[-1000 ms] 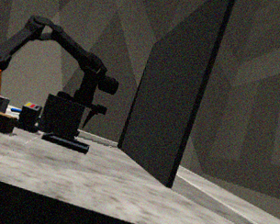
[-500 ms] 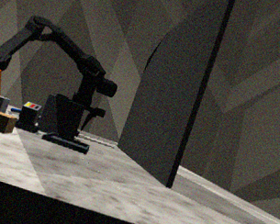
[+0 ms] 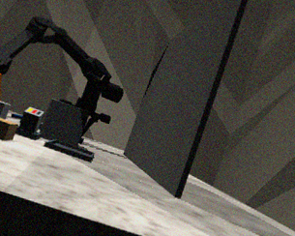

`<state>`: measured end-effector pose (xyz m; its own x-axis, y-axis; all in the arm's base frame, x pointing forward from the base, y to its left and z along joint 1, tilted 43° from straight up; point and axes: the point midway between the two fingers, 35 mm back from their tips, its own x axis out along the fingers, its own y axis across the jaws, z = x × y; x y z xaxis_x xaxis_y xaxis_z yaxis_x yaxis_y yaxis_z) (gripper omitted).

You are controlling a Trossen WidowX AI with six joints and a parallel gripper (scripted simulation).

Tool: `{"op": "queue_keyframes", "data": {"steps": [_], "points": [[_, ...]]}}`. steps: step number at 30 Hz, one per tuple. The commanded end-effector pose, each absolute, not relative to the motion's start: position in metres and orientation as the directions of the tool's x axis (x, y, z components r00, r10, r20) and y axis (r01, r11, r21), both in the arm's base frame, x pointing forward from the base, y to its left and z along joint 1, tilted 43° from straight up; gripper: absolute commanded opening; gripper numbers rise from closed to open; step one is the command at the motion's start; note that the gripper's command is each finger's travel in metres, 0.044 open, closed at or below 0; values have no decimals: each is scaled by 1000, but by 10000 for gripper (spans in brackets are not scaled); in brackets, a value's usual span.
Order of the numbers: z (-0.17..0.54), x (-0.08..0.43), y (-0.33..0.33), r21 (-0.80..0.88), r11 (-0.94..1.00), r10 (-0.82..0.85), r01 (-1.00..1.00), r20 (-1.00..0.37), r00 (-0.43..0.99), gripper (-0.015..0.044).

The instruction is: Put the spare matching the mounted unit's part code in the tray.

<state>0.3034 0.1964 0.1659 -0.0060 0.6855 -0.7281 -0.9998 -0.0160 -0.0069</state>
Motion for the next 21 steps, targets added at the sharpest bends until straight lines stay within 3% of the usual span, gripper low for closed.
{"op": "queue_keyframes", "data": {"steps": [1,5,21], "points": [[166,303,196,-7,-16,686,-1000,-728,-6,89],[166,303,196,-7,-16,686,-1000,-728,-6,0],[196,307,167,-6,-15,680,-1000,-733,-6,0]]}}
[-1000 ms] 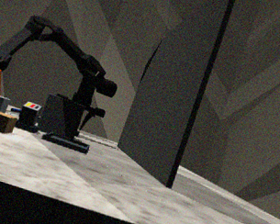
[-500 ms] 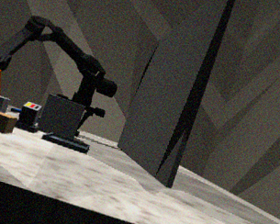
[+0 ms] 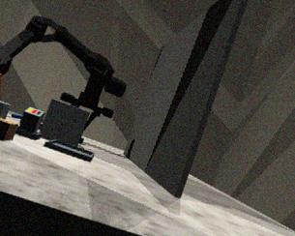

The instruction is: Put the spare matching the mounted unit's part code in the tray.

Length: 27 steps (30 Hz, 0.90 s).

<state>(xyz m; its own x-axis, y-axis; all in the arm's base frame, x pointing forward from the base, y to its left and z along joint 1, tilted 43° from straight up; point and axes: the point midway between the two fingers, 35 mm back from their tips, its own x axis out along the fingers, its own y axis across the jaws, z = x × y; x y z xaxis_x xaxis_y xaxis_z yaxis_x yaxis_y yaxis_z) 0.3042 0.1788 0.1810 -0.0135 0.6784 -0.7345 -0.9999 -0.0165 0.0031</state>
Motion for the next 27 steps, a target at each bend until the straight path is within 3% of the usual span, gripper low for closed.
{"op": "queue_keyframes", "data": {"steps": [1,27], "points": [[200,307,163,-5,-15,680,-1000,-733,-6,0],[258,299,105,-17,19,684,-1000,-729,26,0]]}}
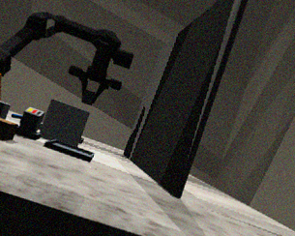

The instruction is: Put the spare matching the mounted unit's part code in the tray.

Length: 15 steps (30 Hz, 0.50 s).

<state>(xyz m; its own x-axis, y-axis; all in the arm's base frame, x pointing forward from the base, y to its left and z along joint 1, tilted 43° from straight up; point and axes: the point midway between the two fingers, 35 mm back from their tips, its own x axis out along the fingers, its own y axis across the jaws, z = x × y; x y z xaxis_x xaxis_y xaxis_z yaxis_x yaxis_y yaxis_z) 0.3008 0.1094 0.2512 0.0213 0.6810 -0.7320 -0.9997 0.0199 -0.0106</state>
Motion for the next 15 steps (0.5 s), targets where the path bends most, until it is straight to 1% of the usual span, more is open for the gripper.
{"op": "queue_keyframes", "data": {"steps": [1,6,15], "points": [[258,299,105,-17,19,684,-1000,-729,26,0],[250,310,94,-16,35,678,-999,-734,36,0],[210,346,44,7,87,649,-996,-759,52,0]]}}
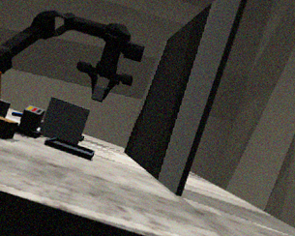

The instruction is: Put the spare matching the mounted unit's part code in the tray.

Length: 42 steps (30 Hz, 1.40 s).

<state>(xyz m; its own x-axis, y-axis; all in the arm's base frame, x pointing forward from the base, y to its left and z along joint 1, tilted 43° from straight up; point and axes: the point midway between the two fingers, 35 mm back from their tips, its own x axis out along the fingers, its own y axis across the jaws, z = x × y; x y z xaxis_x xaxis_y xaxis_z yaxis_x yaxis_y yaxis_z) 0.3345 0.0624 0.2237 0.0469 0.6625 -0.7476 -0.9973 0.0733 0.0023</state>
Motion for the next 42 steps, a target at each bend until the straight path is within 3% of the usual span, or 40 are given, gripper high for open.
{"op": "queue_keyframes", "data": {"steps": [1,22,42], "points": [[205,349,38,12,91,645,-996,-762,50,0],[109,383,-79,32,74,621,-997,-784,21,0],[7,362,-183,18,27,650,-999,-760,3,0]]}}
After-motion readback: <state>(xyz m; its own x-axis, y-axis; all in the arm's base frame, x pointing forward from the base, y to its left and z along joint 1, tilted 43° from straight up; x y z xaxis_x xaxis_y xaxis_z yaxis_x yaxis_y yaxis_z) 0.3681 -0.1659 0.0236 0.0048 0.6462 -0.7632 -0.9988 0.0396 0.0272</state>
